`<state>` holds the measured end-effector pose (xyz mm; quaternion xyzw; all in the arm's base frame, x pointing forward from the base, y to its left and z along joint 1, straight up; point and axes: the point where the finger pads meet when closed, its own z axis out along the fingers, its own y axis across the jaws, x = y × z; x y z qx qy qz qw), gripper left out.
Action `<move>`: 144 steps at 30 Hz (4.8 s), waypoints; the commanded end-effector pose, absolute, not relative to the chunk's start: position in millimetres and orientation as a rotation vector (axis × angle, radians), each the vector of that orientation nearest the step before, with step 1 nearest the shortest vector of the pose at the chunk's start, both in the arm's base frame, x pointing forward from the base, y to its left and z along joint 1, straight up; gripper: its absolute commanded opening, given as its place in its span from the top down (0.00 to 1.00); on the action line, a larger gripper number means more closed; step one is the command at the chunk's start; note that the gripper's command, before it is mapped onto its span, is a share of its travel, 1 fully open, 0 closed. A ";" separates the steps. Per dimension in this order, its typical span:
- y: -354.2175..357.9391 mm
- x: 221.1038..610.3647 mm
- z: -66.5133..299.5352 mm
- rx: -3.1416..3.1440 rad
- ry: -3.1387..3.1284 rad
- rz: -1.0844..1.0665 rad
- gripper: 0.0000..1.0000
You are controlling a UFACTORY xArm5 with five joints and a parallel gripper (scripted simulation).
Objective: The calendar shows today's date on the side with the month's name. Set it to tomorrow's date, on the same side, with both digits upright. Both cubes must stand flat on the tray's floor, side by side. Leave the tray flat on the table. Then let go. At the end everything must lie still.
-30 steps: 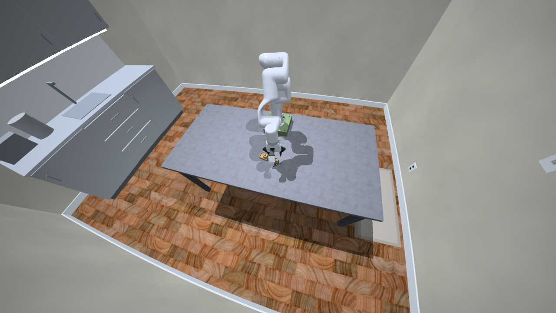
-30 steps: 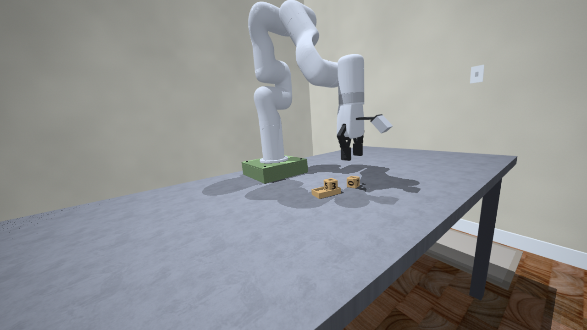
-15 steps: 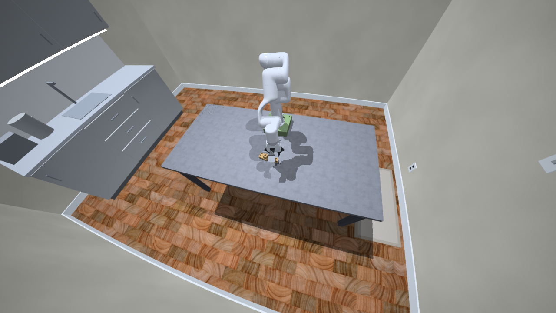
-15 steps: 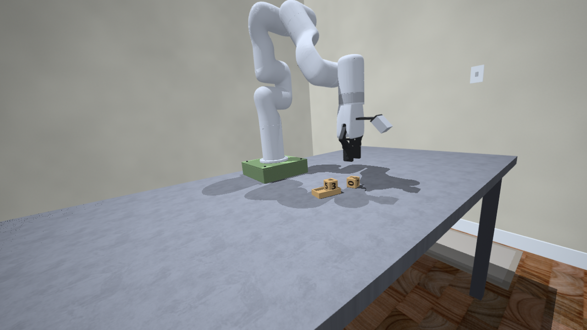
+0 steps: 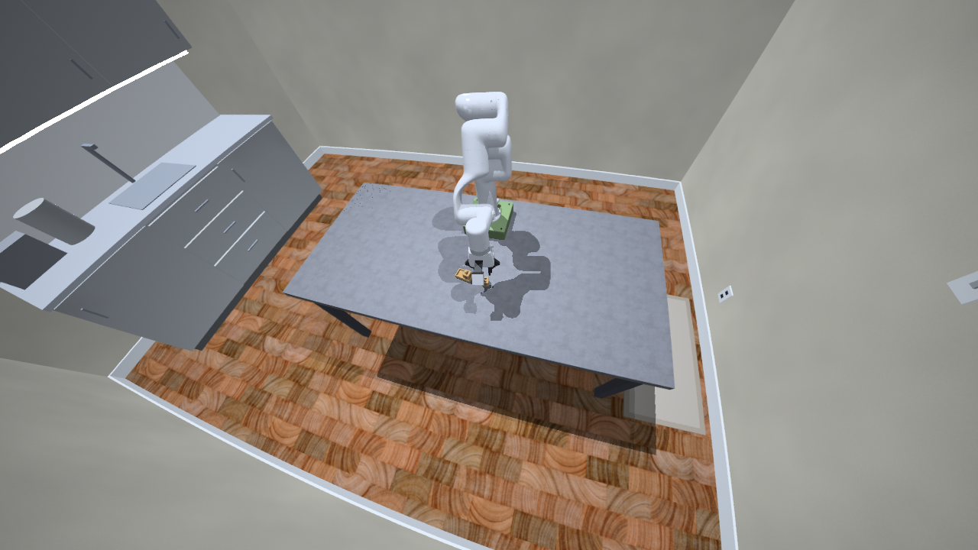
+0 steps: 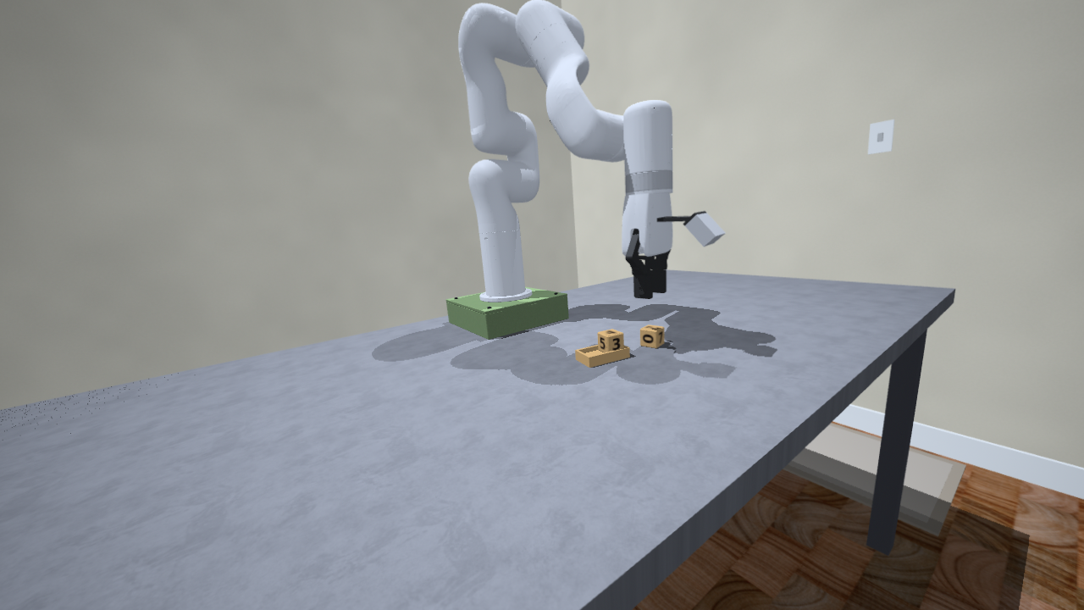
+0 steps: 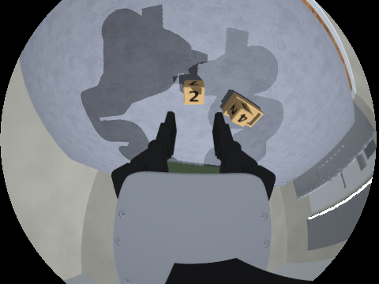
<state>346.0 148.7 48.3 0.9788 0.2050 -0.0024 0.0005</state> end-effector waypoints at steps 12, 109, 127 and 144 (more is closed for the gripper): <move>149.2 347.2 48.4 3.075 0.644 -0.002 0.51; 150.0 346.5 -2.1 3.075 0.644 -0.002 0.51; 150.0 346.5 -2.1 3.075 0.644 -0.002 0.51; 150.0 346.5 -2.1 3.075 0.644 -0.002 0.51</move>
